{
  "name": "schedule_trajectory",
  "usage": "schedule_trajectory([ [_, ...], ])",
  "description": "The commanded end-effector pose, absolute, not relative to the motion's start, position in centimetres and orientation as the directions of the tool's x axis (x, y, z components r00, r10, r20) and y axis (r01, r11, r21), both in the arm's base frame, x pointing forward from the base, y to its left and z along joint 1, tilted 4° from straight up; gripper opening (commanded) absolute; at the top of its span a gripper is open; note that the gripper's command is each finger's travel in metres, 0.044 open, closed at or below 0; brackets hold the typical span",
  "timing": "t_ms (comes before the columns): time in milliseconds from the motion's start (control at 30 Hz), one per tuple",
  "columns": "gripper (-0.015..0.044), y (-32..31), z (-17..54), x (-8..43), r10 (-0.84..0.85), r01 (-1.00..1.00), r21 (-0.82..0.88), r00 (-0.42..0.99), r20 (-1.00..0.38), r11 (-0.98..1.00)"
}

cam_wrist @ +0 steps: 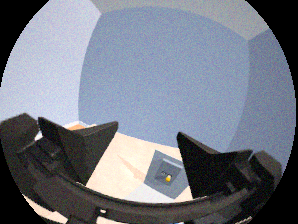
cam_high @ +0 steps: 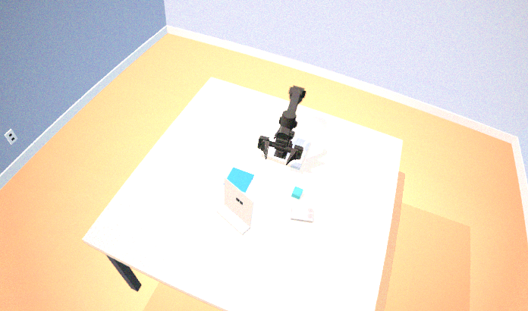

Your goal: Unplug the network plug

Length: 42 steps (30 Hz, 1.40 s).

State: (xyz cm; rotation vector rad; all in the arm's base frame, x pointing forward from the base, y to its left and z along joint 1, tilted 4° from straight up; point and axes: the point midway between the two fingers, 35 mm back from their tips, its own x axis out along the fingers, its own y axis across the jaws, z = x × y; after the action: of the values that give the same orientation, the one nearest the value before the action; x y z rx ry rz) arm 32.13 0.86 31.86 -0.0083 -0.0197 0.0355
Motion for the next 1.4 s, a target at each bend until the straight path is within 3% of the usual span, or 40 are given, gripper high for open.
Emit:
schedule_trajectory([
  [0, 0.0374, 0.8, 31.8, 32.2, 0.033, -0.032, -0.014, 0.999, 0.019, 0.999],
  [300, 0.0156, 0.2, 27.4, 34.6, -0.114, 0.106, -0.289, 0.993, -0.011, 0.951],
  [833, 0.0156, -0.5, 18.9, 34.8, -0.386, 0.209, -0.761, 0.921, -0.059, 0.614],
  [1367, 0.0156, -1.8, 12.1, 30.0, -0.628, 0.007, -0.994, 0.775, -0.066, 0.114],
])
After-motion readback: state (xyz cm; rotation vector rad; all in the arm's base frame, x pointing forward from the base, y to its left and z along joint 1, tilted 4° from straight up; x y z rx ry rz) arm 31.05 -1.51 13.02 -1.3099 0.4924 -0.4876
